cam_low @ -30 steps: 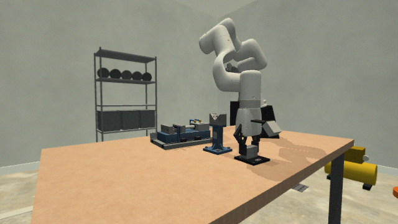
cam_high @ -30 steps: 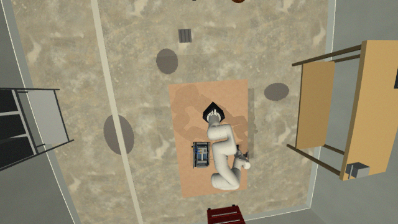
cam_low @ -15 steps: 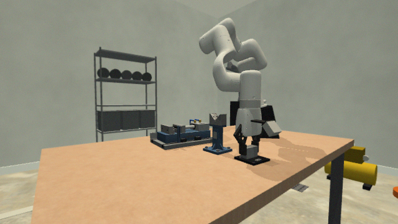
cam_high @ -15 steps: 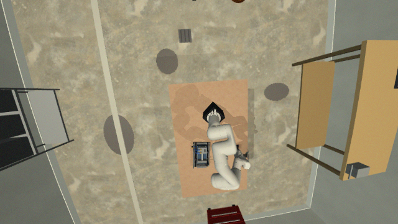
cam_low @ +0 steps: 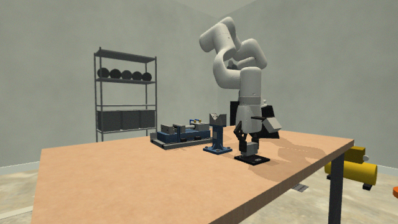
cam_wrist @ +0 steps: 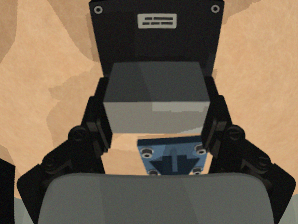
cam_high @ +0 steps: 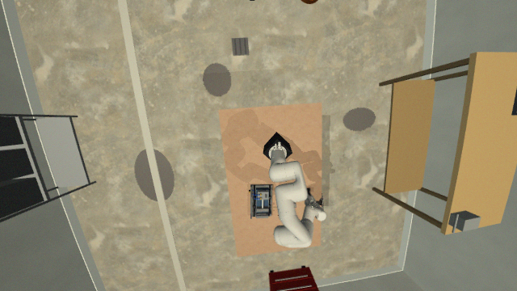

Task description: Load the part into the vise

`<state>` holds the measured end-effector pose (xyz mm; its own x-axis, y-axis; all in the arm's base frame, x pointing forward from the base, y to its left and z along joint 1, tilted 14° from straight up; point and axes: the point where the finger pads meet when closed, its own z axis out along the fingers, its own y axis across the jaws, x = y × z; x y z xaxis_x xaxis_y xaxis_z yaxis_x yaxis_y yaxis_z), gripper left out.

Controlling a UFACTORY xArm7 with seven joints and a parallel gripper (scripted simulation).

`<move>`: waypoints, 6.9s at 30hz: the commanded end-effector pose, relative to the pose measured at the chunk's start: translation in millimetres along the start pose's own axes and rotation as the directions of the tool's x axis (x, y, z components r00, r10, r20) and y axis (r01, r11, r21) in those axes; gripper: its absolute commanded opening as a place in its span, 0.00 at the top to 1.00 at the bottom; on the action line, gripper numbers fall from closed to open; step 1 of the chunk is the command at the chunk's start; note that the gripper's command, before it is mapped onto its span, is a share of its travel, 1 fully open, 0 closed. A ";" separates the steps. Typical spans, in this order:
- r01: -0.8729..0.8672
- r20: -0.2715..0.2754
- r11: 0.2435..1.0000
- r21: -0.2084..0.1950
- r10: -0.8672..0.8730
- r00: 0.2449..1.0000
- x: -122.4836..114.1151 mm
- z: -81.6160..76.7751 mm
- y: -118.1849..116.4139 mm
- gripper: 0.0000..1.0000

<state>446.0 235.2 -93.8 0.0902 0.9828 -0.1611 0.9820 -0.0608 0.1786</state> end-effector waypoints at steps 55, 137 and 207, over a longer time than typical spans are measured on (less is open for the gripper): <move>0.000 -0.003 1.000 -0.002 0.000 1.000 0.8 -179.4 -0.3 1.00; -0.106 -0.008 0.994 -0.027 0.106 0.994 -4.4 -210.1 6.1 1.00; -0.877 -0.164 0.479 -0.032 0.864 0.477 -54.8 -282.0 43.4 1.00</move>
<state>435.2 229.9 190.8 0.8402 0.5005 0.2086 0.4418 -0.8550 0.2716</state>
